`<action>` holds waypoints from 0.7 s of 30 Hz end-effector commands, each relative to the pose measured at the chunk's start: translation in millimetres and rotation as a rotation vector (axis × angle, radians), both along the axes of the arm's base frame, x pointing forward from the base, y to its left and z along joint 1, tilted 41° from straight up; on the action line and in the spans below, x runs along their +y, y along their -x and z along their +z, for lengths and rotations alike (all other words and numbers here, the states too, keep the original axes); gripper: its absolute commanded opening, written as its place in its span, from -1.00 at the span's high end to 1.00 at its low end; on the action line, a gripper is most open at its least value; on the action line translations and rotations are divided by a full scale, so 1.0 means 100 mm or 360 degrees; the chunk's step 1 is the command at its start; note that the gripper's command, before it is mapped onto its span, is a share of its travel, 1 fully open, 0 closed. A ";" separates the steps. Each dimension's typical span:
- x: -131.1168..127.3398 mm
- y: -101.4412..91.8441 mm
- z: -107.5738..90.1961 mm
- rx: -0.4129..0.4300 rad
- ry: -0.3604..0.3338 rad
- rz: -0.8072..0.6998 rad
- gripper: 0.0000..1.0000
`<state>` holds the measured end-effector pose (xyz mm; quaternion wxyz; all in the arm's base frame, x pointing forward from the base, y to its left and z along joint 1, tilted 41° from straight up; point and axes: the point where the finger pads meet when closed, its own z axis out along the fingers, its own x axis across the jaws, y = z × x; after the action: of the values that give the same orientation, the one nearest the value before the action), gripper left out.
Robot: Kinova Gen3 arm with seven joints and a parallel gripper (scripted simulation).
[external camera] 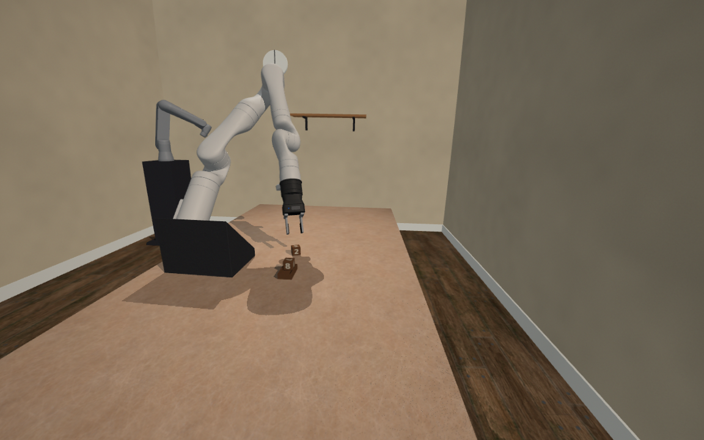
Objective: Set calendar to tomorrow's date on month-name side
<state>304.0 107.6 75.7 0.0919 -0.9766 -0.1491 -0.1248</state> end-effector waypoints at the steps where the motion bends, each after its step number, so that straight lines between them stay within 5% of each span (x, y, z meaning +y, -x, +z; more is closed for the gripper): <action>1: 0.01 0.00 0.01 -0.0005 0.0001 0.0007 -0.74; 21: 0.01 0.02 -0.02 0.0008 0.0031 0.0000 -0.74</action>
<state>303.1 105.7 73.8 0.0838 -0.9783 -0.1450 -0.1217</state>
